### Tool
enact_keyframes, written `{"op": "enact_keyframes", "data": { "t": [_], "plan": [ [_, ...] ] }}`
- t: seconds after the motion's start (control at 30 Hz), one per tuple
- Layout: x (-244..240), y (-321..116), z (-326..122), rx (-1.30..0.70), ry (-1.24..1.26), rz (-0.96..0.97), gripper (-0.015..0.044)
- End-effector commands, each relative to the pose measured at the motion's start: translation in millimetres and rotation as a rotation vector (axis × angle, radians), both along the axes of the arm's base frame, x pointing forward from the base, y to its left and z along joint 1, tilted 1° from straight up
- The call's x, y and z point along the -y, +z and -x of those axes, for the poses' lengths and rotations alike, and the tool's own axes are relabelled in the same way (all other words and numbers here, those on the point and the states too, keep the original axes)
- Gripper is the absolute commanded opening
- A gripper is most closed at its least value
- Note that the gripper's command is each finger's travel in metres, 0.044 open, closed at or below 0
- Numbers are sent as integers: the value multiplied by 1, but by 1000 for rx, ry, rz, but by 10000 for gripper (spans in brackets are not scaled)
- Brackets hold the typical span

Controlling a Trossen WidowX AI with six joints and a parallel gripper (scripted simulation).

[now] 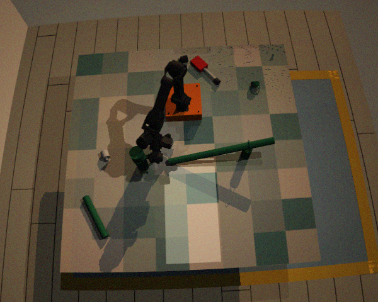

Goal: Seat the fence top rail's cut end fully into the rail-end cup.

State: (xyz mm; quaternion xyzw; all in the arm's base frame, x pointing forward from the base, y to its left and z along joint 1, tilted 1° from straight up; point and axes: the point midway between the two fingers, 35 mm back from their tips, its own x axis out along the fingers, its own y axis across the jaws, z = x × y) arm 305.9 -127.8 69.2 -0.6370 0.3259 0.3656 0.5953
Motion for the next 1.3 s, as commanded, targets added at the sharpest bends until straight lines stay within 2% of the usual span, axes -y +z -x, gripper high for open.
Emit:
{"op": "enact_keyframes", "data": {
  "t": [0.0, 0.83, 1.27],
  "plan": [
    [0, 0, -3, 3, -27, 0, 0],
    [0, 0, 0, 2, 10, 0, 0],
    [-6, 6, 0, 1, 8, 0, 341]
  ]
}}
